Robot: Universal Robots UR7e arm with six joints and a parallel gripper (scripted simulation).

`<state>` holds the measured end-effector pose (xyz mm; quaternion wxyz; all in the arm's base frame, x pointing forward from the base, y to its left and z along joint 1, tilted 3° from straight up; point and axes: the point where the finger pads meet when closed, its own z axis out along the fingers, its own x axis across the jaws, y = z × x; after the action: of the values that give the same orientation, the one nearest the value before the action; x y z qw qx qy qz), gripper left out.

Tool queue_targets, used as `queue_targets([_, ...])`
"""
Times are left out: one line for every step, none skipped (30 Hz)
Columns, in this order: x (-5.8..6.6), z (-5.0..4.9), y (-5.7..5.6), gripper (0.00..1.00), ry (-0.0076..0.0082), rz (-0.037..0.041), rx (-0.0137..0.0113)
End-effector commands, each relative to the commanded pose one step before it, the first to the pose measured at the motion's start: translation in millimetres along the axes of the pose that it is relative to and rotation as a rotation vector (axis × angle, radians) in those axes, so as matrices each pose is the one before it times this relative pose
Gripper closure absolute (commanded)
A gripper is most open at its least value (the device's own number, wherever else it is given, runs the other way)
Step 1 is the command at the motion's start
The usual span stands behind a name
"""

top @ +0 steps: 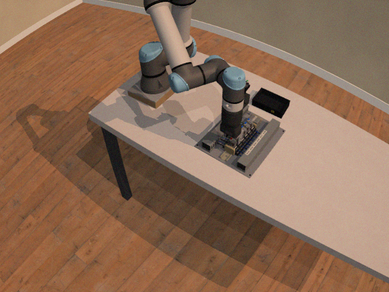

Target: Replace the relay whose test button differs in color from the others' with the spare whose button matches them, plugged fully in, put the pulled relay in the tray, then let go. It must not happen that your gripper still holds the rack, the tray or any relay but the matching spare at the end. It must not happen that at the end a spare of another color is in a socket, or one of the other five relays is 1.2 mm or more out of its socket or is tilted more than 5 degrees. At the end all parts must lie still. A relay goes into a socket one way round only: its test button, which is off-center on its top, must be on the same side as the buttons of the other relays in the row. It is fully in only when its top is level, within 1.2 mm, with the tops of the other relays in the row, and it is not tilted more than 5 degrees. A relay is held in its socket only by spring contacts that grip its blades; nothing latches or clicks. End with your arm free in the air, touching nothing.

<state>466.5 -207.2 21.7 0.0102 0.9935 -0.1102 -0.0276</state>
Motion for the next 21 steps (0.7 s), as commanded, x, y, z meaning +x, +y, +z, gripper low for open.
queue_targets([0.29,-1.148,0.18,0.00,0.00119,0.00004,-0.00051])
queue_targets([0.00,0.000,0.00,0.00,0.00000,0.00000,0.00000])
queue_targets([0.00,0.000,0.00,0.00,0.00000,0.00000,0.00000])
queue_targets([0.00,0.000,0.00,0.00,0.00000,0.00000,0.00000])
queue_targets([0.00,0.000,0.00,0.00,0.00000,0.00000,0.00000])
queue_targets([0.00,0.000,0.00,0.00,0.00000,0.00000,0.00000])
queue_targets([0.01,-0.415,0.02,0.00,0.00009,0.00000,-0.00004])
queue_targets([-0.02,-0.499,0.02,0.00,-0.00002,0.00000,0.00001])
queue_targets([-0.02,-0.499,0.02,0.00,-0.00002,0.00000,0.00001])
queue_targets([-0.02,-0.499,0.02,0.00,-0.00002,0.00000,0.00001])
queue_targets([-0.02,-0.499,0.02,0.00,-0.00002,0.00000,0.00001])
queue_targets([0.00,0.000,0.00,0.00,0.00000,0.00000,0.00000])
queue_targets([0.00,0.000,0.00,0.00,0.00000,0.00000,0.00000])
queue_targets([0.00,0.000,0.00,0.00,0.00000,0.00000,0.00000])
queue_targets([0.00,0.000,0.00,0.00,0.00000,0.00000,0.00000])
queue_targets([0.00,0.000,0.00,0.00,0.00000,0.00000,0.00000])
queue_targets([0.00,0.000,0.00,0.00,0.00000,0.00000,0.00000])
queue_targets([0.00,0.000,0.00,0.00,0.00000,0.00000,0.00000])
queue_targets([0.00,0.000,0.00,0.00,0.00000,0.00000,0.00000])
queue_targets([0.00,0.000,0.00,0.00,0.00000,0.00000,0.00000])
queue_targets([0.00,0.000,0.00,0.00,0.00000,0.00000,0.00000])
